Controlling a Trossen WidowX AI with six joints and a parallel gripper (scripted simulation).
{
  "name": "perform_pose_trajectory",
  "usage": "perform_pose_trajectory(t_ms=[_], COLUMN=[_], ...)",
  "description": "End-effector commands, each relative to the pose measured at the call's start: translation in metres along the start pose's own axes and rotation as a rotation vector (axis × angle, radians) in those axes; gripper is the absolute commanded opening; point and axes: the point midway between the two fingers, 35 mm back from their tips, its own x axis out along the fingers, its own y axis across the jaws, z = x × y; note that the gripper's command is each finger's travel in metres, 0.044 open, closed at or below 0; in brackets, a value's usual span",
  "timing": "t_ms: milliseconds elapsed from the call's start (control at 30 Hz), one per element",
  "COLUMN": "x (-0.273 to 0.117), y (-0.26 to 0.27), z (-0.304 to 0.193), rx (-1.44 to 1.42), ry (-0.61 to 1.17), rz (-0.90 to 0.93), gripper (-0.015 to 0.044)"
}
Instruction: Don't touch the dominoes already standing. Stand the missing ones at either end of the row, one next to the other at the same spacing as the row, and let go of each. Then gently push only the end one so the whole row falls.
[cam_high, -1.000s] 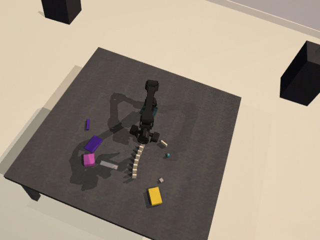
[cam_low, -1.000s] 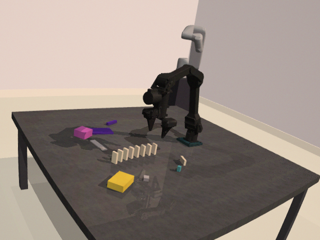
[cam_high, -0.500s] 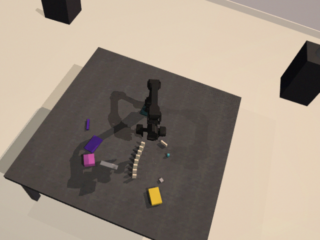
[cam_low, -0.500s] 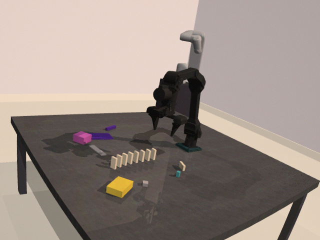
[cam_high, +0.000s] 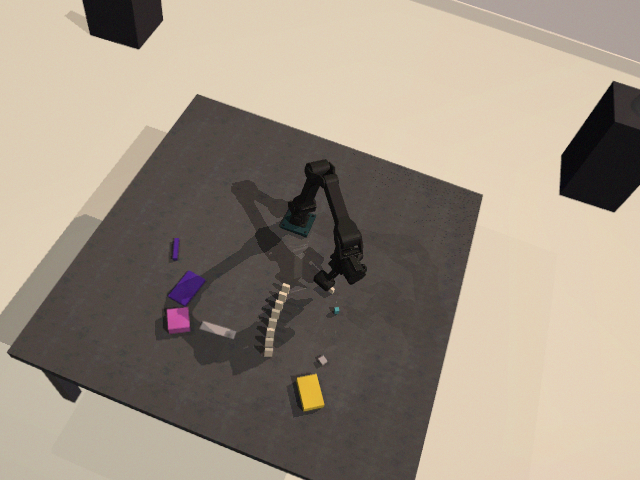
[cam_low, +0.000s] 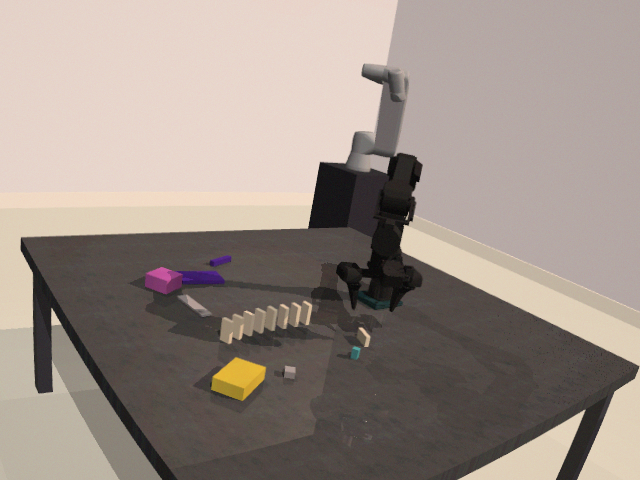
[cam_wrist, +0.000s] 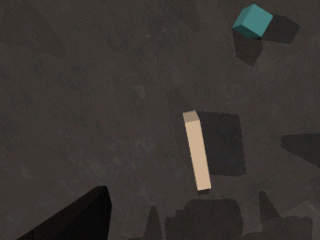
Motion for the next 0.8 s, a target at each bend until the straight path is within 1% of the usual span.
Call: perform_pose_trajectory(t_ms=[0, 200, 500, 767], x=[0.005, 0.011, 0.069, 0.074], y=[0.004, 0.004, 0.004, 0.004], z=[0.001, 0.001, 0.001, 0.0], rx=[-0.043, -0.041, -0.043, -0.043], ry=[0.003, 0.003, 0.003, 0.003], rz=[0.004, 0.004, 0.004, 0.004], gripper=[0.044, 0.044, 0.044, 0.044])
